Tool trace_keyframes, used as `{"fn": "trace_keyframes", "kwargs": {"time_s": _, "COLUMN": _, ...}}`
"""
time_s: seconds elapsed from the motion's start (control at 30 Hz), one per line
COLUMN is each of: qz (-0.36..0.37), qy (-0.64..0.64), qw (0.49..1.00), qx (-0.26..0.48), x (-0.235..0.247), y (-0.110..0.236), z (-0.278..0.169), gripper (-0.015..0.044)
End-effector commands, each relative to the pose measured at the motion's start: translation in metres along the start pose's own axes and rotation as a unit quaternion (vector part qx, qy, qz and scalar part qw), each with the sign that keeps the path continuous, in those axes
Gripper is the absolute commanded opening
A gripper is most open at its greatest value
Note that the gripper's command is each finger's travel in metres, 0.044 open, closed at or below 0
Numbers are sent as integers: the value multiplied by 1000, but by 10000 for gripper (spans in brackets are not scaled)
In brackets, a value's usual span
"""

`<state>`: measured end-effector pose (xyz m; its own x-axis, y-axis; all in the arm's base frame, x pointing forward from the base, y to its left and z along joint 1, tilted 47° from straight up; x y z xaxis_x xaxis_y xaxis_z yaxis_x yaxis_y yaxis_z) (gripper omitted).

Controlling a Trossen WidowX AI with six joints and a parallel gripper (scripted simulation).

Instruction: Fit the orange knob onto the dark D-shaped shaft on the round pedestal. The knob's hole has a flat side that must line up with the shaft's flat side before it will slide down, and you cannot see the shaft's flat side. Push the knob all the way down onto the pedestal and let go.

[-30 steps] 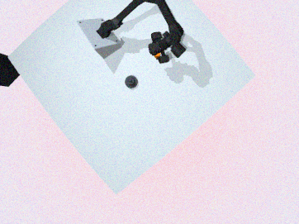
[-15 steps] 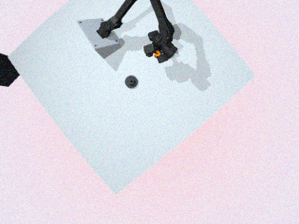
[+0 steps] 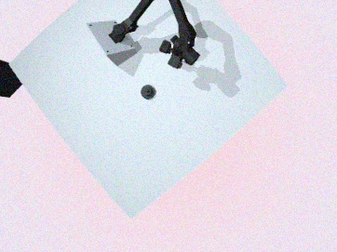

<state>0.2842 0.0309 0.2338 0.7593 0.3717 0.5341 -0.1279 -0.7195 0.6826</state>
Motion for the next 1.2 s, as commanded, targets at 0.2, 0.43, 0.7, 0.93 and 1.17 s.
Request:
{"fn": "trace_keyframes", "kwargs": {"time_s": 0.2, "qz": 4, "qy": 499, "qw": 867, "qx": 0, "x": 0, "y": -1, "z": 1, "gripper": 440}}
{"fn": "trace_keyframes", "kwargs": {"time_s": 0.43, "qz": 4, "qy": 499, "qw": 867, "qx": 0, "x": 0, "y": -1, "z": 1, "gripper": 440}}
{"fn": "trace_keyframes", "kwargs": {"time_s": 0.7, "qz": 4, "qy": 499, "qw": 867, "qx": 0, "x": 0, "y": -1, "z": 1, "gripper": 440}}
{"fn": "trace_keyframes", "kwargs": {"time_s": 0.93, "qz": 4, "qy": 499, "qw": 866, "qx": 0, "x": 2, "y": -23, "z": -1, "gripper": 440}}
{"fn": "trace_keyframes", "kwargs": {"time_s": 1.17, "qz": 5, "qy": 499, "qw": 866, "qx": 0, "x": 2, "y": -39, "z": 0, "gripper": 440}}
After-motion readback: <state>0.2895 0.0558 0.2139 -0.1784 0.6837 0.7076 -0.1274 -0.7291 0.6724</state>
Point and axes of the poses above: the point midway between the two fingers, 35 mm back from their tips, its own y axis back along the fingers, its own x axis across the jaws, z = x × y, the point moved 9 cm from there along y, back along the fingers, and after that the axes turned 14 degrees about y, right-handed, at the moved point
